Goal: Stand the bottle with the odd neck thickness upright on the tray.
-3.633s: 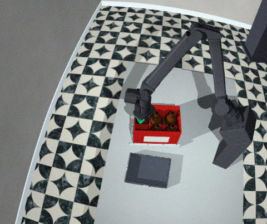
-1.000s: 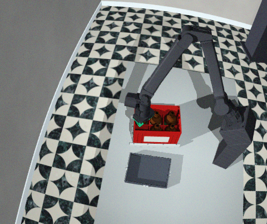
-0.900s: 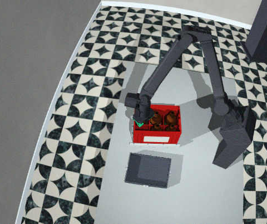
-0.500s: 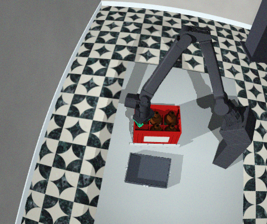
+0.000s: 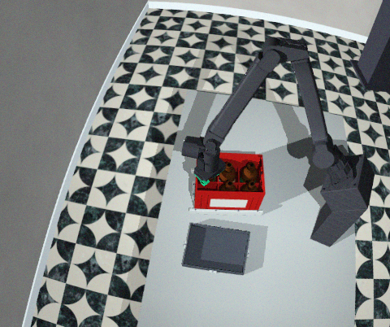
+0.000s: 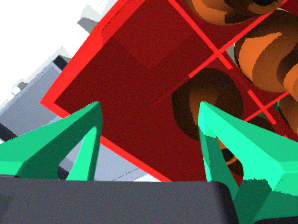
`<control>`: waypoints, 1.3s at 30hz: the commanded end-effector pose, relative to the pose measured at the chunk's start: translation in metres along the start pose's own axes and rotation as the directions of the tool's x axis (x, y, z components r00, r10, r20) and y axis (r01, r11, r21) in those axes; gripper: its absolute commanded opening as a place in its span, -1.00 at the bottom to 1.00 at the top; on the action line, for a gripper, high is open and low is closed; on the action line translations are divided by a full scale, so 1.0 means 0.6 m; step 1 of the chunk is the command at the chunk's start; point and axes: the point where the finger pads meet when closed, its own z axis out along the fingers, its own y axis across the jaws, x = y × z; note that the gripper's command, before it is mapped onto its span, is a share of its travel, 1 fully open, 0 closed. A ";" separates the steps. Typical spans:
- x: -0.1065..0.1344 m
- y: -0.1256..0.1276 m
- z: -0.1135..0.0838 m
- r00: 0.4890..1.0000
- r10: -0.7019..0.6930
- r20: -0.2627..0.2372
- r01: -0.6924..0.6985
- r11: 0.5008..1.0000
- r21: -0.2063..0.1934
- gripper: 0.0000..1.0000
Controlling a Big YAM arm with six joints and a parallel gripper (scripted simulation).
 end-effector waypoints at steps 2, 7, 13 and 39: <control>-0.020 0.005 0.003 1.000 0.003 0.022 -0.003 1.000 -0.011 0.21; -0.020 0.005 0.003 1.000 0.003 0.022 -0.003 1.000 -0.011 0.21; -0.020 0.005 0.003 1.000 0.003 0.022 -0.003 1.000 -0.011 0.21; -0.022 0.005 0.005 1.000 0.002 0.020 -0.002 1.000 -0.009 0.21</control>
